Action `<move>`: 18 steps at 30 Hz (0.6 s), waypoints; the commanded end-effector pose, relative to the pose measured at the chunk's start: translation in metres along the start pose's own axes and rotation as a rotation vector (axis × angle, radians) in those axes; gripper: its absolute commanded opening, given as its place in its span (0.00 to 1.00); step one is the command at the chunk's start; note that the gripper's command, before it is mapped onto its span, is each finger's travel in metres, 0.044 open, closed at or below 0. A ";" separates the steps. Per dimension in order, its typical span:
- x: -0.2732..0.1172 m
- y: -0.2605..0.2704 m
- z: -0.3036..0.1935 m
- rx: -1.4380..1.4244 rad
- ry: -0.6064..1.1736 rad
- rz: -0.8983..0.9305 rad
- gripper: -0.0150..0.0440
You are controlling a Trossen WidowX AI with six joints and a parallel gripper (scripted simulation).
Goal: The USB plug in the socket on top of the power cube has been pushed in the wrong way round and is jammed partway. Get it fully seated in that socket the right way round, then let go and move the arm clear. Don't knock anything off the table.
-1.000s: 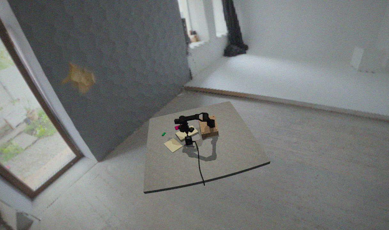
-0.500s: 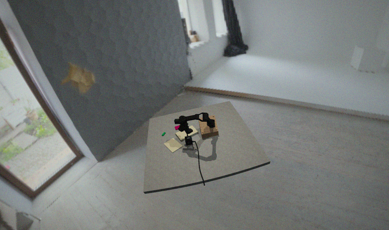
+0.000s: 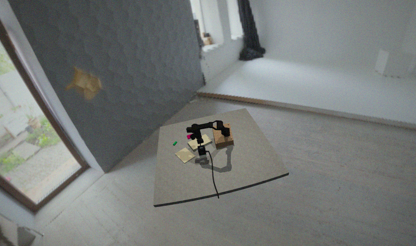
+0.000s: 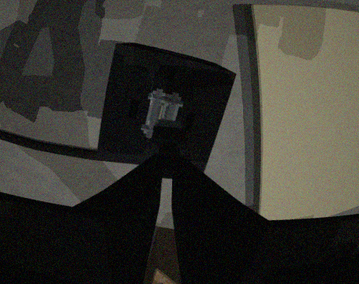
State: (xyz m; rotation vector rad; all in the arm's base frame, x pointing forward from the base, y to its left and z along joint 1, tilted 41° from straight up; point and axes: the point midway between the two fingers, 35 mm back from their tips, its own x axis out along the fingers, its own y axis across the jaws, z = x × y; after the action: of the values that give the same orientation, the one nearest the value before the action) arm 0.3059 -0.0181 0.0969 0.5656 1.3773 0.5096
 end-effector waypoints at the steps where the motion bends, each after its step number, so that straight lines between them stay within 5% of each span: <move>1: 0.000 0.000 0.000 0.091 0.000 -0.001 0.25; 18: 0.000 0.000 0.000 0.536 -0.001 -0.001 0.25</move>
State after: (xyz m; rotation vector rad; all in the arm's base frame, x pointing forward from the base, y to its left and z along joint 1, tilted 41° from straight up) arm 0.3059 -0.0181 0.0969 0.9459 1.5046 0.1790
